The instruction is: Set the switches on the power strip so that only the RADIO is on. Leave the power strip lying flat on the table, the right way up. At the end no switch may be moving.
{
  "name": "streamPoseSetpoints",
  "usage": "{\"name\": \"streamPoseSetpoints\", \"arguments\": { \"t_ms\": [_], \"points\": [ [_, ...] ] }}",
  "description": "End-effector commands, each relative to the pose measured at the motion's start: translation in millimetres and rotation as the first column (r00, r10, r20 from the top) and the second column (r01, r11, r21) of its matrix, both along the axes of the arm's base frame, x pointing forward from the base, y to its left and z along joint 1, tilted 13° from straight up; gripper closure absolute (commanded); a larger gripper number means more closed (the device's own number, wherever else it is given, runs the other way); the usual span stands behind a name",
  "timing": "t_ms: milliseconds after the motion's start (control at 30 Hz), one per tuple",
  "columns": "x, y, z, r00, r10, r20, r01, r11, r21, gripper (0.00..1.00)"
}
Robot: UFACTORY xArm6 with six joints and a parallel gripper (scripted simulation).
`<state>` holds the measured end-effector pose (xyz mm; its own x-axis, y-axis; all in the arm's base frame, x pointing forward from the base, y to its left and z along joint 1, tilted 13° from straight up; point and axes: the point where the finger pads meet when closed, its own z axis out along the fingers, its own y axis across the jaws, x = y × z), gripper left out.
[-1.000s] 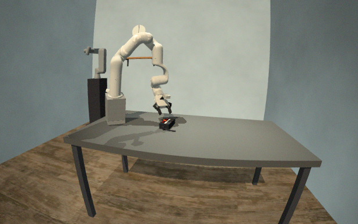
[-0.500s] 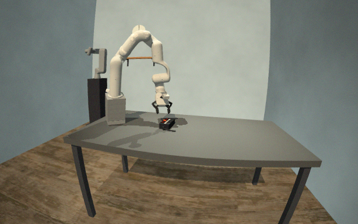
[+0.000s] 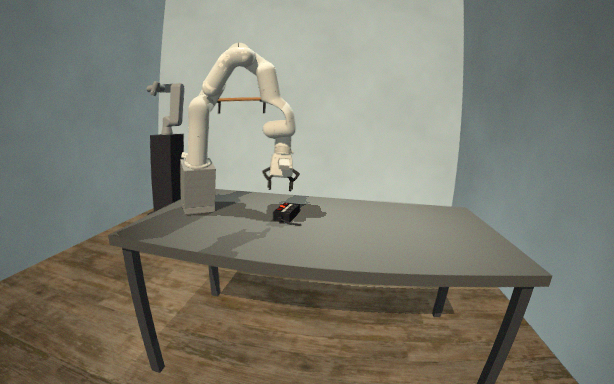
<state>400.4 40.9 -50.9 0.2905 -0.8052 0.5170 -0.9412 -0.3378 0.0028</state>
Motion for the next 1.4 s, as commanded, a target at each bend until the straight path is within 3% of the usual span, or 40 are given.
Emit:
{"name": "streamPoseSetpoints", "arguments": {
  "t_ms": [0, 33, 167, 233, 633, 1367],
  "points": [
    [4.5, 3.3, 8.0, 0.997, -0.068, -0.028, 0.07, 0.995, 0.073, 0.0],
    [9.8, 5.4, 14.3, 0.994, -0.109, -0.028, 0.112, 0.986, 0.126, 0.0],
    [9.8, 5.4, 14.3, 0.994, -0.109, -0.028, 0.112, 0.986, 0.126, 0.0],
    [22.5, 8.2, 27.8, 0.984, -0.179, -0.021, 0.179, 0.959, 0.22, 0.0],
    [50.0, 6.9, 55.6, 0.958, -0.286, 0.01, 0.262, 0.891, 0.371, 0.0],
    [51.8, 6.5, 57.4, 0.956, -0.292, 0.012, 0.266, 0.886, 0.38, 0.0]
  ]
}}
